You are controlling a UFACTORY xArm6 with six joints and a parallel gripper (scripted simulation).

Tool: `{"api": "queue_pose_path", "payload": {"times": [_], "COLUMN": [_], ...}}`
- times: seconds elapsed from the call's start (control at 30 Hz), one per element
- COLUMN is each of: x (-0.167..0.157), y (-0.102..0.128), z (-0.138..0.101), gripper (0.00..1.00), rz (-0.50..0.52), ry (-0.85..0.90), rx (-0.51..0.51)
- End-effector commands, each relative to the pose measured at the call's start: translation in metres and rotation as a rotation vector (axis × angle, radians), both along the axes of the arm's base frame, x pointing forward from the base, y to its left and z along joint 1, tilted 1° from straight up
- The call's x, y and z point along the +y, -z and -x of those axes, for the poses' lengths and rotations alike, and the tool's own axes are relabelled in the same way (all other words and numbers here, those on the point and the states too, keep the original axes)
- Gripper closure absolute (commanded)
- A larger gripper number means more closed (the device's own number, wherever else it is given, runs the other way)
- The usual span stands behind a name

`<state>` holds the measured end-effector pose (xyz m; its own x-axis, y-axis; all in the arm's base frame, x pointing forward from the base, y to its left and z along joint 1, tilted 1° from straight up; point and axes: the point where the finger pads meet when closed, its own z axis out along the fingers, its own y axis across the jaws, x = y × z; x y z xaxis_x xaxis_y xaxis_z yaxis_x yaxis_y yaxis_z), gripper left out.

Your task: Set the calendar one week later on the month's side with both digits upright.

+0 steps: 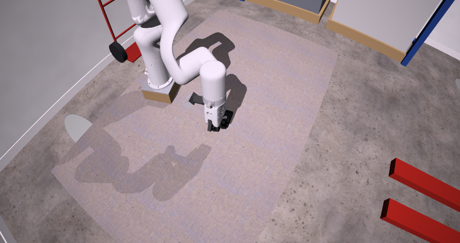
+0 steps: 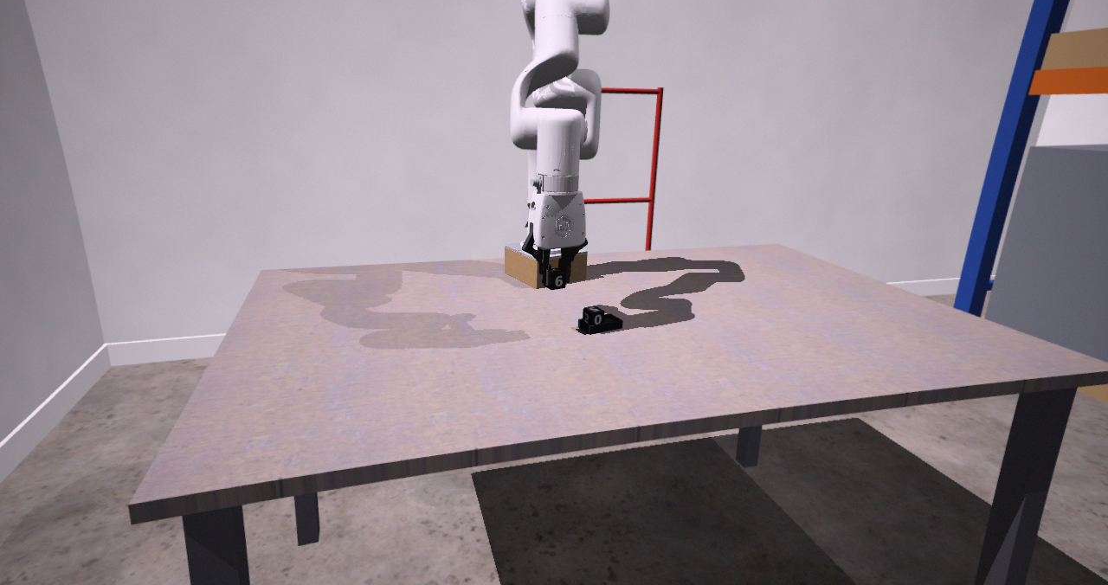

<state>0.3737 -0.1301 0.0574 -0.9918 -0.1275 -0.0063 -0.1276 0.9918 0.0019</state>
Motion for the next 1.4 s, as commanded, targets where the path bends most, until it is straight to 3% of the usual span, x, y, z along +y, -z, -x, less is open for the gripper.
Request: {"api": "queue_pose_path", "payload": {"times": [0.0, 0.33, 0.73, 1.03, 1.37], "x": [-0.001, -0.001, -0.001, -0.001, -0.001], "y": [-0.001, 0.009, 0.063, 0.088, 0.095], "z": [-0.001, -0.001, -0.002, -0.002, -0.002], "gripper": [0.71, 0.71, 0.71, 0.71, 0.71], "rz": [0.001, 0.000, 0.000, 0.000, 0.000], "ry": [0.000, -0.001, -0.001, -0.001, -0.001], "rx": [-0.004, -0.004, -0.004, -0.004, -0.004]}}
